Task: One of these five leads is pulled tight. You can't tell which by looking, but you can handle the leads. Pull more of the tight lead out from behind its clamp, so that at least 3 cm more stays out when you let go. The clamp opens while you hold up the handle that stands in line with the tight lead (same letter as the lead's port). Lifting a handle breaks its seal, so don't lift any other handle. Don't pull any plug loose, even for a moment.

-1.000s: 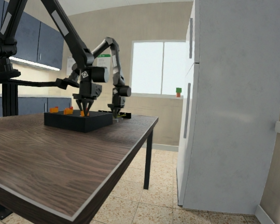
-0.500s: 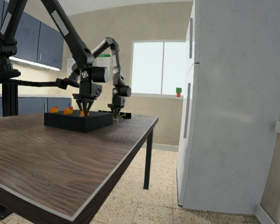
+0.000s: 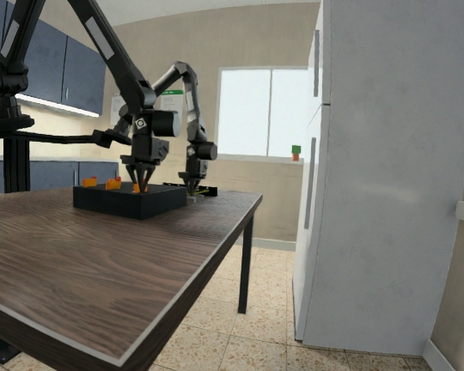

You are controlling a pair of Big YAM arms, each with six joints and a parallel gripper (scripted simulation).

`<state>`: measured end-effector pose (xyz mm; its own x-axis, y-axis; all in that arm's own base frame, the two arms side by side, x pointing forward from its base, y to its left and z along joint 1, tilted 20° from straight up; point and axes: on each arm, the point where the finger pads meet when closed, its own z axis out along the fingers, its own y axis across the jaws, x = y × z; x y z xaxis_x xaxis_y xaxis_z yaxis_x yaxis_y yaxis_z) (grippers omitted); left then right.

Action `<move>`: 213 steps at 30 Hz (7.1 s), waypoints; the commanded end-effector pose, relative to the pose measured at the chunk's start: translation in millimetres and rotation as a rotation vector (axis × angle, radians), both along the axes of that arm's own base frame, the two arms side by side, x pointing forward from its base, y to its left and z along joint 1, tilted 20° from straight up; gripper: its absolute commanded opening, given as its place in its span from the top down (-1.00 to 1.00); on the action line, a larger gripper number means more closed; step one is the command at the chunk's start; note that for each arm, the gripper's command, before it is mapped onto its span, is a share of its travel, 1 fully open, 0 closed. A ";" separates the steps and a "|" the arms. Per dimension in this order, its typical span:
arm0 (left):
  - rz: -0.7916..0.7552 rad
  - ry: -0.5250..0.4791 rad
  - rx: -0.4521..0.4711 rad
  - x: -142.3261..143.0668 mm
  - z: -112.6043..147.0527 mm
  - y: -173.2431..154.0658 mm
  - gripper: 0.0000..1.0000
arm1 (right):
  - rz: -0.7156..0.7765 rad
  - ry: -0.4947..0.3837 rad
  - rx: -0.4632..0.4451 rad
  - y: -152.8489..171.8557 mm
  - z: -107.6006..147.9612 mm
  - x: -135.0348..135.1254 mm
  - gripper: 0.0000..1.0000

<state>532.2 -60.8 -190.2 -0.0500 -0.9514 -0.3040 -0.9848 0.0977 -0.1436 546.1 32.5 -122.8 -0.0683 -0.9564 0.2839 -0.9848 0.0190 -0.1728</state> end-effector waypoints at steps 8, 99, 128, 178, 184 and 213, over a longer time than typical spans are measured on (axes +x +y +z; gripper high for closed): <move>-0.003 -0.012 -0.003 3.7 4.8 -2.2 1.00 | 0.012 0.005 -0.003 29.4 69.8 -16.2 0.90; 0.028 -0.051 0.013 10.1 79.4 38.7 1.00 | 0.007 -0.019 0.002 23.5 75.3 -4.2 0.90; 0.000 -0.010 0.000 -13.2 62.4 30.1 1.00 | 0.004 0.003 -0.004 15.1 47.7 -11.0 0.90; -0.009 -0.010 -0.004 -45.3 31.9 4.3 -0.40 | 0.005 -0.028 -0.002 34.5 88.5 -10.2 -0.28; -0.007 0.002 0.002 -53.0 41.7 3.6 -0.40 | -0.016 -0.006 -0.004 20.5 78.8 -5.3 -0.28; -0.384 -0.007 0.125 -55.8 84.2 -13.5 -1.00 | -0.112 -0.258 0.125 84.1 78.0 -18.7 -0.28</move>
